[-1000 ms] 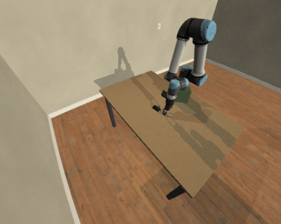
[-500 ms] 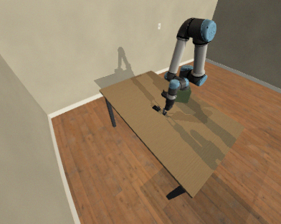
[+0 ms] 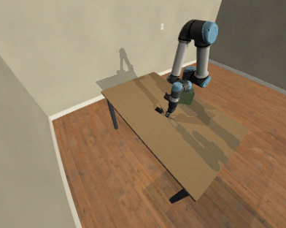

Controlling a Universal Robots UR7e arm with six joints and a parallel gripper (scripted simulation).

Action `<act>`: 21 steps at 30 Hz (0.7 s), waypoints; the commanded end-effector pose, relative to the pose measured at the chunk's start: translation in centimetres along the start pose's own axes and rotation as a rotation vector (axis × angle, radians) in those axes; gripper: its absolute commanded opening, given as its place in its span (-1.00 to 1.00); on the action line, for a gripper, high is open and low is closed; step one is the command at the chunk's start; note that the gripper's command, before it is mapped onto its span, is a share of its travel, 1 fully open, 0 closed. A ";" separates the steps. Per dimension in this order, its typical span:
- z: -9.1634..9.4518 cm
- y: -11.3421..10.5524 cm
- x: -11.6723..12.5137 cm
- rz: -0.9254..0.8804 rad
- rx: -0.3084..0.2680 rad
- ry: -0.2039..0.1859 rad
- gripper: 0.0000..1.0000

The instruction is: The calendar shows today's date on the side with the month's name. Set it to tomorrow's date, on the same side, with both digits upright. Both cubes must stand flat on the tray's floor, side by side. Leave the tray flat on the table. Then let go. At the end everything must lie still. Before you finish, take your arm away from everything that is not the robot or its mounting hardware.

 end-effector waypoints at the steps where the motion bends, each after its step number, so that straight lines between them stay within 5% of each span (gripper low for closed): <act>1: -1.0 0.0 0.0 0.000 0.000 0.001 0.74; 21: -1.7 0.0 0.0 0.000 0.000 0.001 0.74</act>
Point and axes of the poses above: the point where the finger pads meet when closed, its own z axis back along the fingers, its own x axis across the jaws, y = z × x, the point moved 4 cm from there along z, back along the fingers
